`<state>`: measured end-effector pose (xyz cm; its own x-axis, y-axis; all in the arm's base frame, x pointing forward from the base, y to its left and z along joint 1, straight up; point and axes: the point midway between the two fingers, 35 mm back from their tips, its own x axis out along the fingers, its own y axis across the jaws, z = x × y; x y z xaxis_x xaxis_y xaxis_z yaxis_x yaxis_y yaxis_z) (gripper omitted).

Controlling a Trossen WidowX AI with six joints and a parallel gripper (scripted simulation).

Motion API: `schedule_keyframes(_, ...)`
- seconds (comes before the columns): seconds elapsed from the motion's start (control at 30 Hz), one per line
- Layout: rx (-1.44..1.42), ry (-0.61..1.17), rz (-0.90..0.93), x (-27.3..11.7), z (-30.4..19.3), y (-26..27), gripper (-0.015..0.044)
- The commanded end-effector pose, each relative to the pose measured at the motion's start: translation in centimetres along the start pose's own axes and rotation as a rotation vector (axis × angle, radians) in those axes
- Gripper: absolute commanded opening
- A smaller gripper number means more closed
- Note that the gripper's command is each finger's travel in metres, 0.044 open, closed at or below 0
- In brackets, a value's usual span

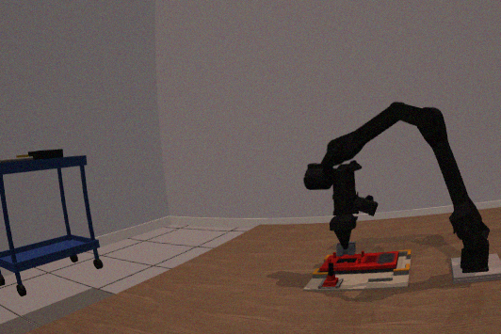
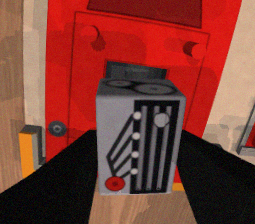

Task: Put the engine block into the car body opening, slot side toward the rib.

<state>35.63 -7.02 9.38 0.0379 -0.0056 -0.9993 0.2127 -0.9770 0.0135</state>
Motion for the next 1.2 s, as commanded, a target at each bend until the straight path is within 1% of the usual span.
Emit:
schedule_keyframes(0.0,0.05,0.002,-0.005,0.07,0.04,-0.12,0.0158)
schedule_keyframes(0.23,0.265,0.002,-0.005,0.24,0.08,-0.14,0.0158)
schedule_keyframes(0.4,0.224,0.002,-0.005,0.31,0.09,-0.15,0.0158)
schedule_keyframes(0.67,0.02,0.002,-0.005,0.49,0.09,-0.15,0.0158)
schedule_keyframes(1.03,0.155,0.002,-0.005,0.66,0.09,-0.14,0.0158)
schedule_keyframes(1.17,0.154,0.002,-0.005,0.71,0.09,-0.14,0.0158)
